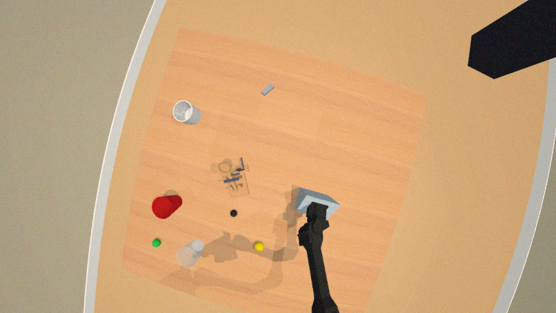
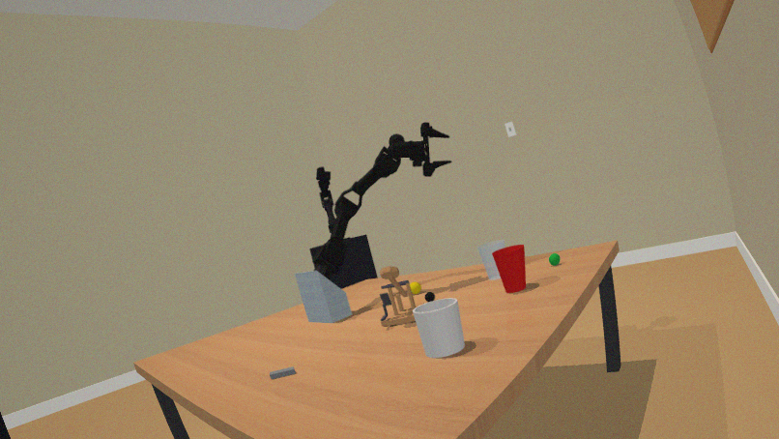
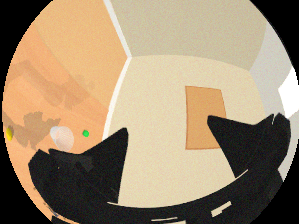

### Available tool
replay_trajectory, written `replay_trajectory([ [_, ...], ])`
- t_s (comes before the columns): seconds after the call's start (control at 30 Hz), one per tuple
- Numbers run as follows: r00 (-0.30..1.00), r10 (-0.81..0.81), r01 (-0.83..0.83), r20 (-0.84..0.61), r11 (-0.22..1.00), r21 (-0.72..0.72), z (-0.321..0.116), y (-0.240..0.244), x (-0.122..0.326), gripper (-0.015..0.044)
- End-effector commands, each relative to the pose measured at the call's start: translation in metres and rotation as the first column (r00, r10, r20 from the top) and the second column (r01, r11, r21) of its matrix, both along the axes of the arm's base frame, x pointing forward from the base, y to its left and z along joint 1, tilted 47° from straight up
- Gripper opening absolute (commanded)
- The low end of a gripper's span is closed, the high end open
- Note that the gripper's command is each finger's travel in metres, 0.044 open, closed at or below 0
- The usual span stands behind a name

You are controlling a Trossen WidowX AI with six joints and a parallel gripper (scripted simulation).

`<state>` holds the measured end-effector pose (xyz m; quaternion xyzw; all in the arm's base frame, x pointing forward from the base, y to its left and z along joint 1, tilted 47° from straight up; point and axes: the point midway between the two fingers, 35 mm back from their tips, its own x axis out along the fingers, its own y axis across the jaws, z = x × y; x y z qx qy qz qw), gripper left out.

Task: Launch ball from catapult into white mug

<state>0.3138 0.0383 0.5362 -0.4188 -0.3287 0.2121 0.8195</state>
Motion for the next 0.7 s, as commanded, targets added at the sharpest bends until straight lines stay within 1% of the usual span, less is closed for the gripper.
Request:
replay_trajectory([
  [0.0, 0.994, -0.002, 0.008, -0.107, 0.999, 0.053, -0.017, -0.009, 0.021, 0.0440],
  [0.3, 0.930, 0.016, 0.059, -0.368, 0.980, 0.191, -0.064, -0.032, 0.065, 0.0440],
  [0.67, 0.764, 0.100, 0.157, -0.638, 0.929, 0.335, -0.125, -0.050, 0.104, 0.0440],
])
